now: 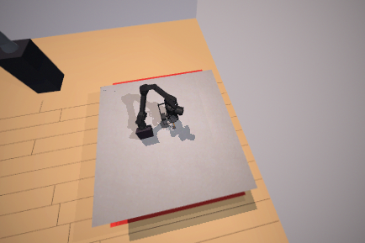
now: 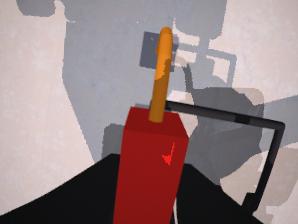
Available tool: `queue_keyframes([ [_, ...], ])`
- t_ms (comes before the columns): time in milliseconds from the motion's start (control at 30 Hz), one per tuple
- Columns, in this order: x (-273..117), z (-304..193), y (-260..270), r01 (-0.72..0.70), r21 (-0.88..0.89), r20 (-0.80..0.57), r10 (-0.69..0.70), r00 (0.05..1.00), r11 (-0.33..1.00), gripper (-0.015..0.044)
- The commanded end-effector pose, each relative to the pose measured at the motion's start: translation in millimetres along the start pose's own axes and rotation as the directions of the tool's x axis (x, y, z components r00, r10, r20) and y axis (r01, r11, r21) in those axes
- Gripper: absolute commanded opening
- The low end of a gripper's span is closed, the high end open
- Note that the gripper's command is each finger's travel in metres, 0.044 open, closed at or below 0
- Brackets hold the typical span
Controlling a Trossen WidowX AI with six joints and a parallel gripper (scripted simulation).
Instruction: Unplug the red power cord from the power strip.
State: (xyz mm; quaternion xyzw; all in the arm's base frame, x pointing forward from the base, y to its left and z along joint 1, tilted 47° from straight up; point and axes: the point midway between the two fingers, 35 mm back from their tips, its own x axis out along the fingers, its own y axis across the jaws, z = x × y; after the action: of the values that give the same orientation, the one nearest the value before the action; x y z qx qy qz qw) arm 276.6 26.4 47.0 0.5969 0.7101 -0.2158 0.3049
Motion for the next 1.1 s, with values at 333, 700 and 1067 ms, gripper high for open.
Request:
queue_keyframes([
  [333, -0.7, 3.8, 0.0, 0.002, 0.003, 0.0, -0.002, 1.0, 1.0, 0.0],
  [700, -1.5, 21.5, 1.6, 0.001, 0.004, 0.002, -0.001, 1.0, 1.0, 0.0],
  [1067, -3.9, 39.2, 2.0, 0.001, 0.005, 0.003, -0.001, 1.0, 1.0, 0.0],
])
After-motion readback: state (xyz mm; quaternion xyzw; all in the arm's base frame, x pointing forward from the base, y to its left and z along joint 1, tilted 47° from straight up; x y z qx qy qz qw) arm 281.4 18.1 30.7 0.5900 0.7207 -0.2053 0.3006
